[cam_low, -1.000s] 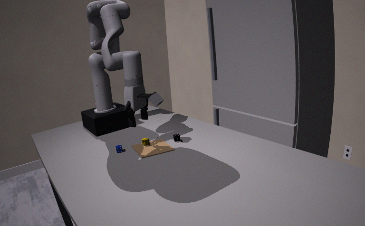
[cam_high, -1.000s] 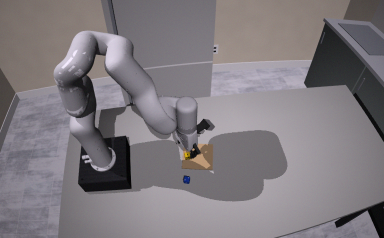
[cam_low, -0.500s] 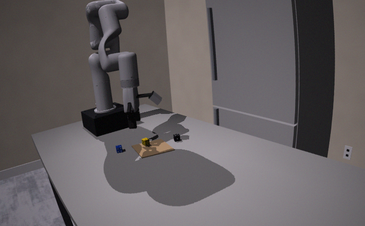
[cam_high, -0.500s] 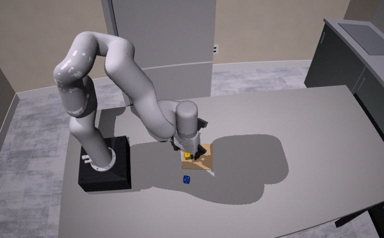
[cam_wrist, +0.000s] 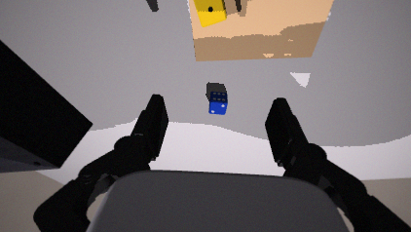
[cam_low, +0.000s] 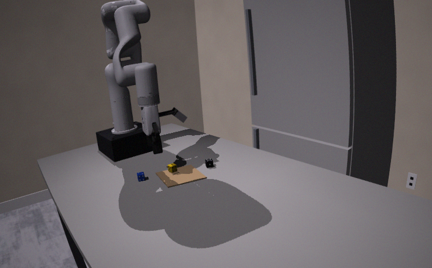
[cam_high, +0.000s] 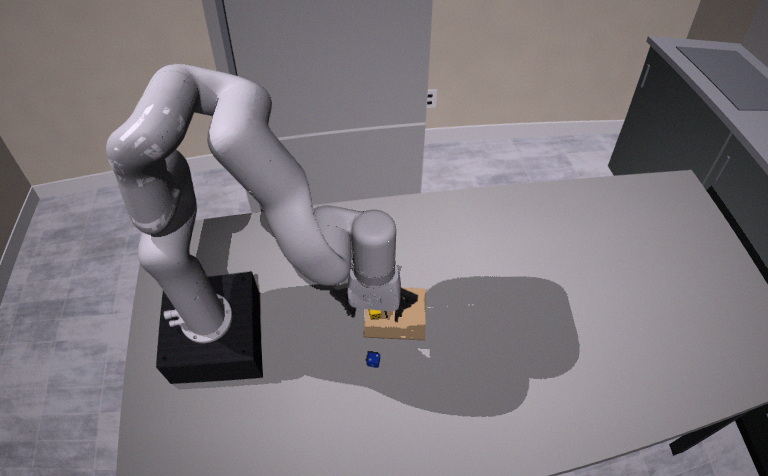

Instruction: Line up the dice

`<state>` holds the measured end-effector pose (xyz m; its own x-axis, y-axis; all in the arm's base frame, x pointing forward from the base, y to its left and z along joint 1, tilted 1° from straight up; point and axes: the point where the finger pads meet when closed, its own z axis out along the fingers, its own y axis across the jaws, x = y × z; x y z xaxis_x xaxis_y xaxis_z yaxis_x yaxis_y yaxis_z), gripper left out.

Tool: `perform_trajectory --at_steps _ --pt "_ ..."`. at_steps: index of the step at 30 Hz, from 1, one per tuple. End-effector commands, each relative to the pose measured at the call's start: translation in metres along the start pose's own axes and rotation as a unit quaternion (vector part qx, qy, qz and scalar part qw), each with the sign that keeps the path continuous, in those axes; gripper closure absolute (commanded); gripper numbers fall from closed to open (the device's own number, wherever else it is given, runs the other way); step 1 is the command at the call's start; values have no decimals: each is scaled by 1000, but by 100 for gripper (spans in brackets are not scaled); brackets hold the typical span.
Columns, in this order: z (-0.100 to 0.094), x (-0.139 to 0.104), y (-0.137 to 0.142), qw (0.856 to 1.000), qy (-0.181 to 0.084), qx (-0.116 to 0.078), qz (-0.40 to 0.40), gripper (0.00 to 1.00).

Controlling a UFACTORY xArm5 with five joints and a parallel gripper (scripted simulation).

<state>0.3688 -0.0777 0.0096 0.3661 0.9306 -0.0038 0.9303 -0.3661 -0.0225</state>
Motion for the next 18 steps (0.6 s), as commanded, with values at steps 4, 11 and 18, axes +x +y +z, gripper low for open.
perform_trajectory --at_steps 4,11,18 --pt "0 -11 2 991 0 -2 -131 0" --pt "1 -20 3 974 0 -2 -227 0" --pt "2 -27 4 951 0 -2 -310 0"
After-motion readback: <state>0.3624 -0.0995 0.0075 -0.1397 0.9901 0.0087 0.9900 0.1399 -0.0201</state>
